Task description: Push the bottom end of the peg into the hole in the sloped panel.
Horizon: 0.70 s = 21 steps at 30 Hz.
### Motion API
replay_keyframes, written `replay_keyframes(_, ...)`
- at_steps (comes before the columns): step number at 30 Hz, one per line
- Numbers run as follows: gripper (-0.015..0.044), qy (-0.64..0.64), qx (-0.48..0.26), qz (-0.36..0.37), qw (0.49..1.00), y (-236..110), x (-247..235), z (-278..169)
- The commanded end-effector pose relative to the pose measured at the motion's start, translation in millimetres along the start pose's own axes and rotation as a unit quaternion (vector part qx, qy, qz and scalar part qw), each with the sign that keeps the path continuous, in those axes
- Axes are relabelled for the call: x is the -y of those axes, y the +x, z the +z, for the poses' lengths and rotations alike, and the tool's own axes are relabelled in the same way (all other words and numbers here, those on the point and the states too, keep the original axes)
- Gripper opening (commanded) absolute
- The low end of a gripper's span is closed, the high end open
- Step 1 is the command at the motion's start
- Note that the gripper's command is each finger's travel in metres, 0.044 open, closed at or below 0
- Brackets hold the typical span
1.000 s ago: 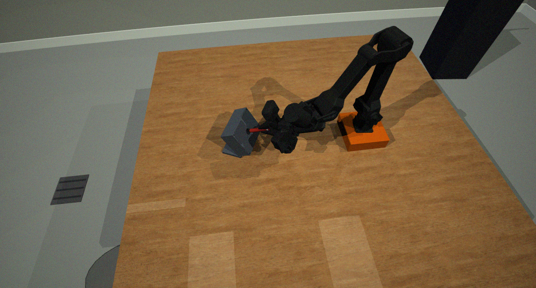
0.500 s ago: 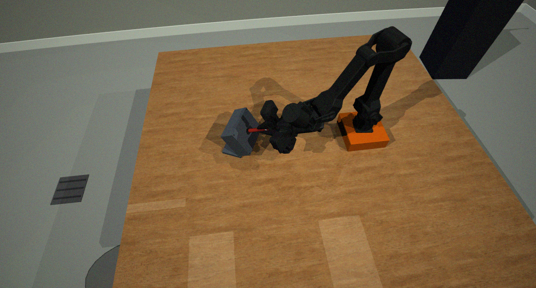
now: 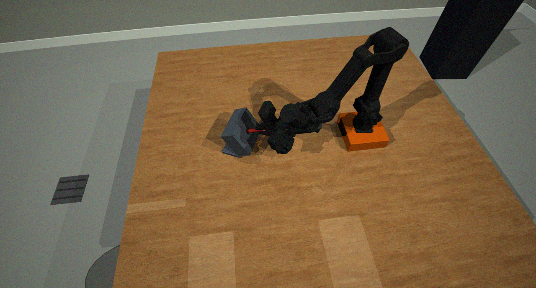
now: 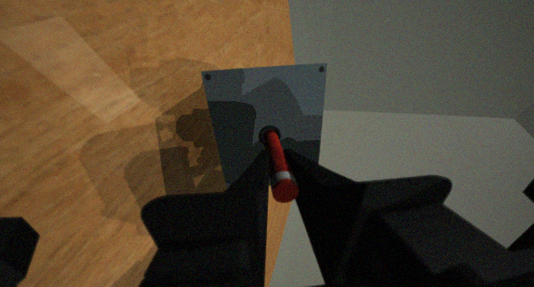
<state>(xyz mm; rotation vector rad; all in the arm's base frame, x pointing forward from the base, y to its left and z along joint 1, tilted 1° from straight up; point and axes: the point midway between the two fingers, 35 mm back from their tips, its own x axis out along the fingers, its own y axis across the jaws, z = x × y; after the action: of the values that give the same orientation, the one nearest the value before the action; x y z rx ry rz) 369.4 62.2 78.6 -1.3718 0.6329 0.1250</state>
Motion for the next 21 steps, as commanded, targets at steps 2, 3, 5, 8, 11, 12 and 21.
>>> replay_keyframes(2,0.0,-0.003,0.001,0.001,1.0,4.3,-0.7,1.0)
replay_keyframes(3,0.0,-0.003,0.001,0.001,1.0,4.9,-0.7,1.0)
replay_keyframes(5,0.0,-0.003,0.001,0.001,1.0,6.2,-0.7,0.9)
replay_keyframes(8,0.0,-0.003,0.001,0.001,1.0,8.1,-0.8,0.9)
replay_keyframes(11,0.0,-0.003,0.001,0.001,1.0,10.0,-0.9,0.8)
replay_keyframes(12,0.0,-0.003,0.001,0.001,1.0,10.6,-0.9,0.8)
replay_keyframes(21,0.0,-0.003,0.001,0.0,1.0,16.2,-1.1,0.7)
